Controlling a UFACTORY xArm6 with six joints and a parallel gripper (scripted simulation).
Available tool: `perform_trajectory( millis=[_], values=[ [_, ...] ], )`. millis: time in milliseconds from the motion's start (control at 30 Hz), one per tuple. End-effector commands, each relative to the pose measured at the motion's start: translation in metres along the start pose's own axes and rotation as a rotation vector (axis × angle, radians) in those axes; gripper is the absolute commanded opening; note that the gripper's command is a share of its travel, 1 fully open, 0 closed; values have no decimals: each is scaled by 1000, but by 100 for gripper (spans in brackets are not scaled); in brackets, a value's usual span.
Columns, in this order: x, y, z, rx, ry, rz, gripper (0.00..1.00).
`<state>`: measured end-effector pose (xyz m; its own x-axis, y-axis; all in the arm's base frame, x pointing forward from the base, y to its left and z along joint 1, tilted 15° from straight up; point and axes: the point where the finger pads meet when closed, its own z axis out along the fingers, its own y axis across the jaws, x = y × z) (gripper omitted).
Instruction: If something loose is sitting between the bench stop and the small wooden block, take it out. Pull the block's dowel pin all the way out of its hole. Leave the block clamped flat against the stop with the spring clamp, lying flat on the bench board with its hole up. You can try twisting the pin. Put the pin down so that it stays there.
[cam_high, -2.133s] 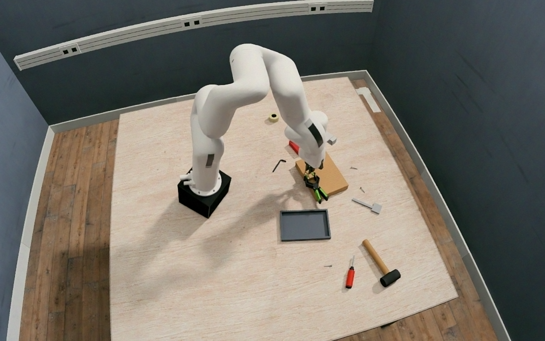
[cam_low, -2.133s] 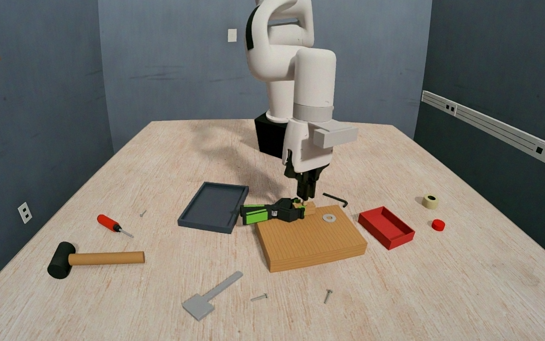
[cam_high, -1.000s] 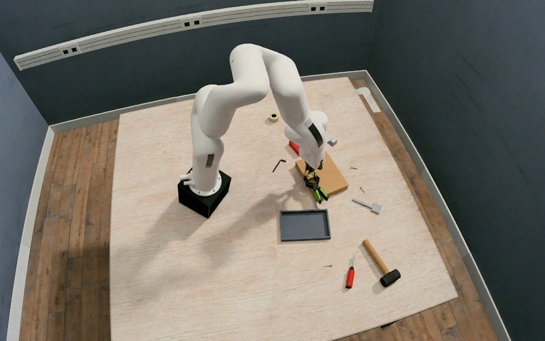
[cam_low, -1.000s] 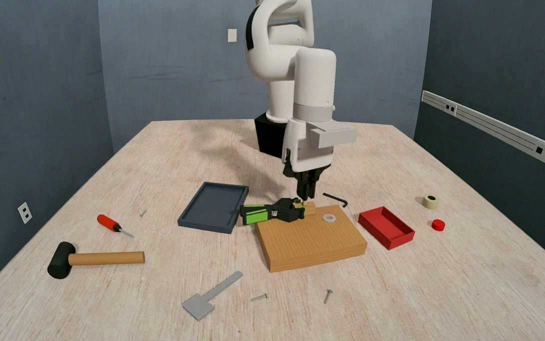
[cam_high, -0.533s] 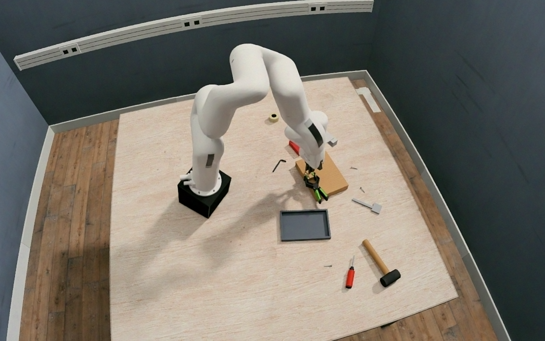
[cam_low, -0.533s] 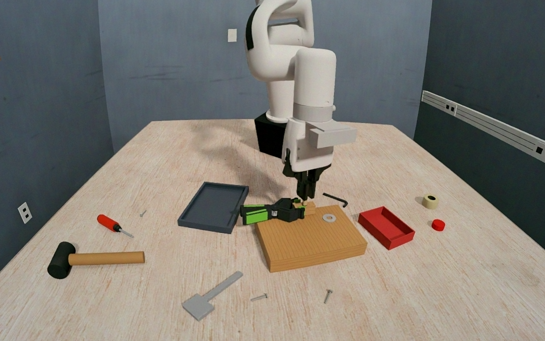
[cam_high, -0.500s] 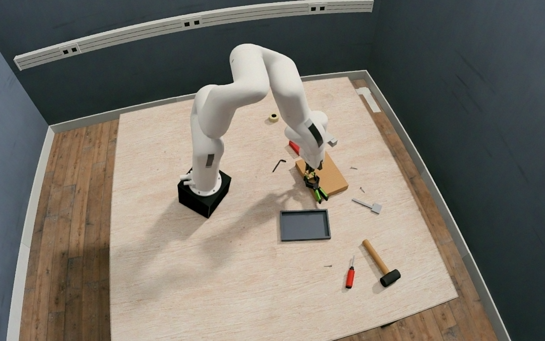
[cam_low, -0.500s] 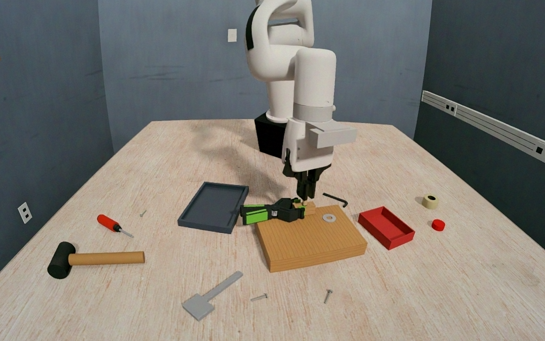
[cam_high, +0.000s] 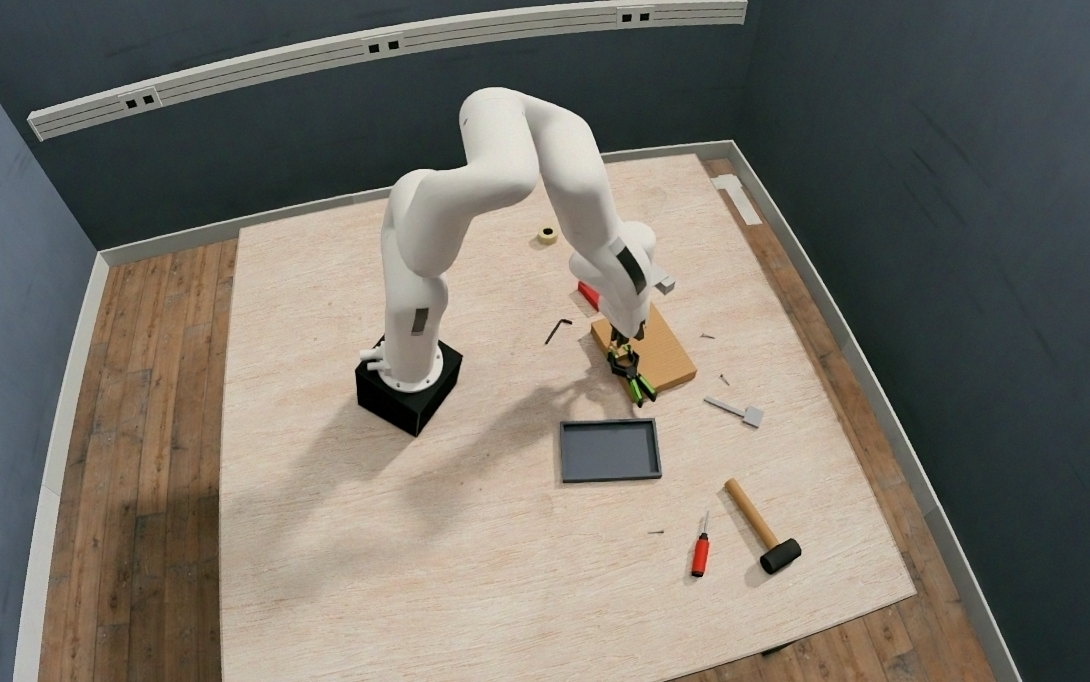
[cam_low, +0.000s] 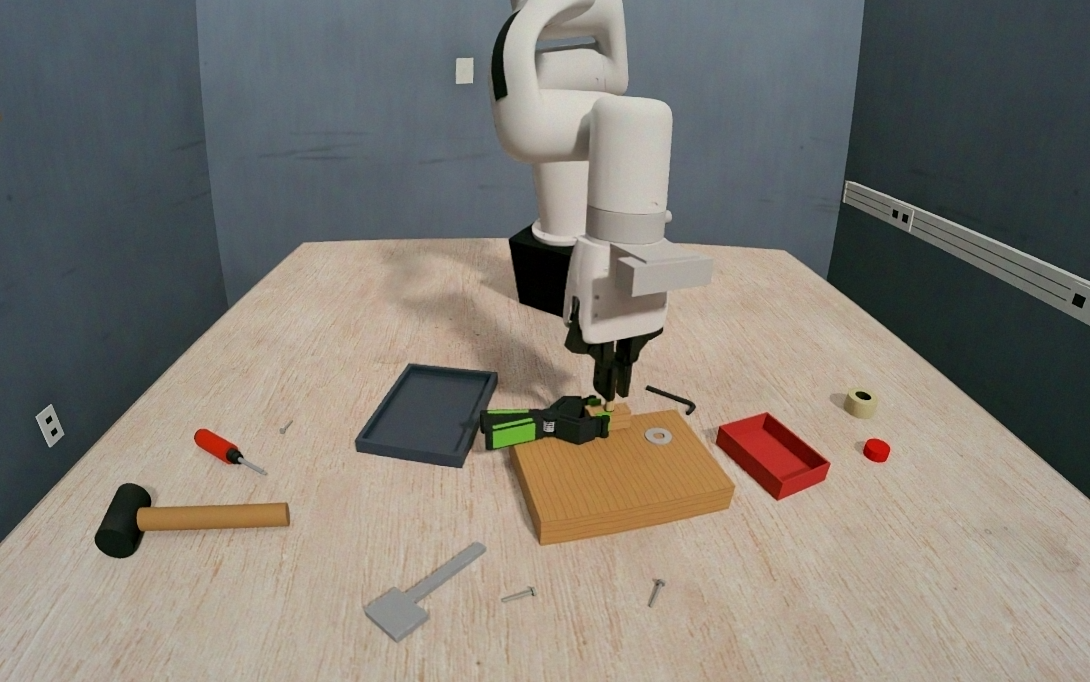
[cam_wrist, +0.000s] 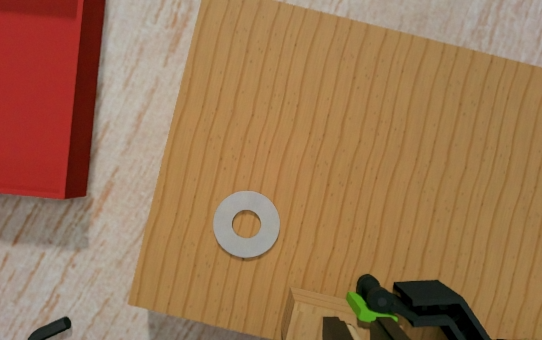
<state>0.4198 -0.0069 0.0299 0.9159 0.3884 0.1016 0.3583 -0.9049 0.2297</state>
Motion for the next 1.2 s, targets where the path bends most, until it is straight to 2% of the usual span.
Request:
perform_trajectory(
  millis=[0, 1167],
  values=[
    [1, 1, -1, -1, 3, 6, 0],
    [1, 1, -1, -1, 3, 28, 0]
  ],
)
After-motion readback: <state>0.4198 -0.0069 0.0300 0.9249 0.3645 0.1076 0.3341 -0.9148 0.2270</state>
